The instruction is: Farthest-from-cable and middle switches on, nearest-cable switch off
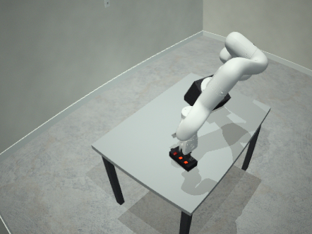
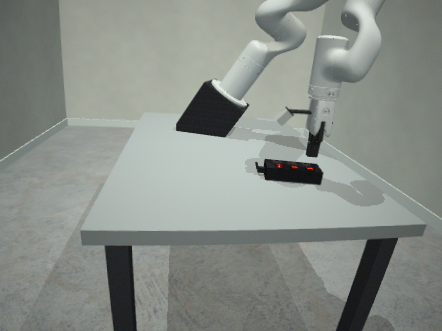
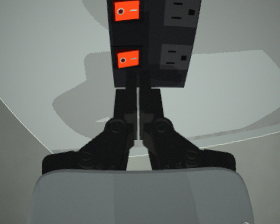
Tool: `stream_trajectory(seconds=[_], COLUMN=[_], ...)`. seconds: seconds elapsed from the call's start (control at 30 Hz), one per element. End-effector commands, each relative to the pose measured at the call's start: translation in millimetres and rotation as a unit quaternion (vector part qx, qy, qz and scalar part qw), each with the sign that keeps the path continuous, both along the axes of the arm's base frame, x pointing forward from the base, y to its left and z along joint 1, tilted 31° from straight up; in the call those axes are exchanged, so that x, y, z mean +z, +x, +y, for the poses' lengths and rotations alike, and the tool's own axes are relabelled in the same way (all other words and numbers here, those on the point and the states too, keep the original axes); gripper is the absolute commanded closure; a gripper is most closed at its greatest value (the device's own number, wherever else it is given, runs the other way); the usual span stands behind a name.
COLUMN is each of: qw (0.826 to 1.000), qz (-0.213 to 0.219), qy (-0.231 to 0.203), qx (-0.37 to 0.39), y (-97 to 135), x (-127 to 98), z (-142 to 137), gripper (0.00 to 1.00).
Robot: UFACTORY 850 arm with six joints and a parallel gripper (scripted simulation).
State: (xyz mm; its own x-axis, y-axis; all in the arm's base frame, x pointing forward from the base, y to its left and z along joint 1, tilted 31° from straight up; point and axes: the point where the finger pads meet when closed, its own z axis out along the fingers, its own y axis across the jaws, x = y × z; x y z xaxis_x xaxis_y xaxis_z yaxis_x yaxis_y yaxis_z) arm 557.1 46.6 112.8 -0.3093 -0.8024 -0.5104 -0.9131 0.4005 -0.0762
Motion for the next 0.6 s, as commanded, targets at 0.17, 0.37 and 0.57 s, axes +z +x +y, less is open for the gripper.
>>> stream_trajectory(seconds=[0.17,0.37,0.57], qw=[1.000,1.000,1.000], qz=[-0.001,-0.001,-0.001], qy=[0.000,0.000,0.000], qx=[0.000,0.000,0.000], y=[0.5,0.5,0.0], x=[1.0,1.0,2.6], z=[-0.5,-0.5,-1.3], gripper=[1.00,1.00,0.00])
